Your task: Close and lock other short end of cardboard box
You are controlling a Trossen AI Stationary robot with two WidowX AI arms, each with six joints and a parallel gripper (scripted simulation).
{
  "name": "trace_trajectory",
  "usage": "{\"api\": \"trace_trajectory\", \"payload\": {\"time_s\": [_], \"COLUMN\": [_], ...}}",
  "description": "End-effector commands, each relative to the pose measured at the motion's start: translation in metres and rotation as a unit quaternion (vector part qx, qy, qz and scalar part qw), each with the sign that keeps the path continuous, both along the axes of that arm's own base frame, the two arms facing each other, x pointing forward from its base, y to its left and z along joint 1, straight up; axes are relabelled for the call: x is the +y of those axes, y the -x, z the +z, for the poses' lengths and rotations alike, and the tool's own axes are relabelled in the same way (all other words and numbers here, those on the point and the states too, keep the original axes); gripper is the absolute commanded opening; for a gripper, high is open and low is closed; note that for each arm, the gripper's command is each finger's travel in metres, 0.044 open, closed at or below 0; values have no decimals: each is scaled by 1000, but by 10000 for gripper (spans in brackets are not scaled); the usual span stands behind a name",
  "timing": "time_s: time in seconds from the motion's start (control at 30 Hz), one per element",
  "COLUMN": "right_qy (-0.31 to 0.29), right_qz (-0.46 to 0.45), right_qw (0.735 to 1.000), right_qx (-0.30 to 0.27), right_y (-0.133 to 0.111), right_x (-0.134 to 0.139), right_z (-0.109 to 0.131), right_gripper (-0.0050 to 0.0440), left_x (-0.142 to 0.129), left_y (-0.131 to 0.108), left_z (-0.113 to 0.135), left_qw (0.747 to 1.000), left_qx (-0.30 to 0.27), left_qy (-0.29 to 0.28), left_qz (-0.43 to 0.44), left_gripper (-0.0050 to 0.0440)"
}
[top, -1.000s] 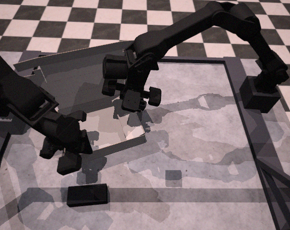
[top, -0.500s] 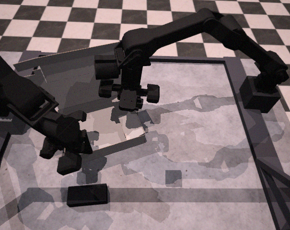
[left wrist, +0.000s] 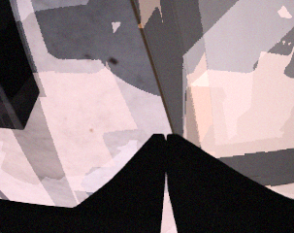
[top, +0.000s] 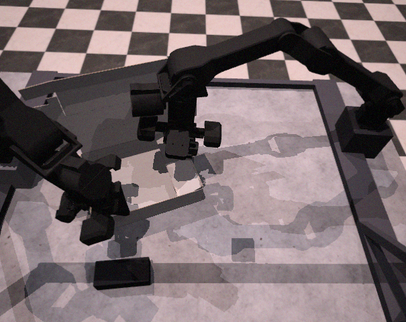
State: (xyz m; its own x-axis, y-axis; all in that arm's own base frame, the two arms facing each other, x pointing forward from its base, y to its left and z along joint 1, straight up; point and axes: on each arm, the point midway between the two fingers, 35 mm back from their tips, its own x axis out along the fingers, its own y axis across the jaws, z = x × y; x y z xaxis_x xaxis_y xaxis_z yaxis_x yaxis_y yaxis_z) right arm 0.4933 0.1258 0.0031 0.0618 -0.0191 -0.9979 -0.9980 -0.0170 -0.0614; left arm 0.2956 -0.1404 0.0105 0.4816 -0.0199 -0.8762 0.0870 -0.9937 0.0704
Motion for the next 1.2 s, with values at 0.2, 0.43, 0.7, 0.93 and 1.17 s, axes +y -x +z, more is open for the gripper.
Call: {"api": "trace_trajectory", "payload": {"time_s": [0.2,0.43,0.7,0.93,1.17], "right_qy": [-6,-6,-6,-5,-7], "right_qz": [2,2,2,2,1], "right_qw": [1000,1000,1000,1000,1000], "right_qx": [-13,-10,-9,-7,-13], "right_y": [-8,-9,-10,-6,-5], "right_x": [2,2,3,3,4], "right_z": [-3,-14,-17,-20,-16], "right_gripper": [0,0,0,0,0], "left_x": [-2,-2,-2,-2,-2], "left_y": [-3,-3,-3,-3,-3], "left_z": [5,5,5,5,5], "left_qw": [1000,1000,1000,1000,1000], "left_qx": [-6,-6,-7,-7,-7], "left_qy": [5,5,5,5,5], "left_qz": [-3,-3,-3,-3,-3], "left_gripper": [4,4,4,4,4]}}
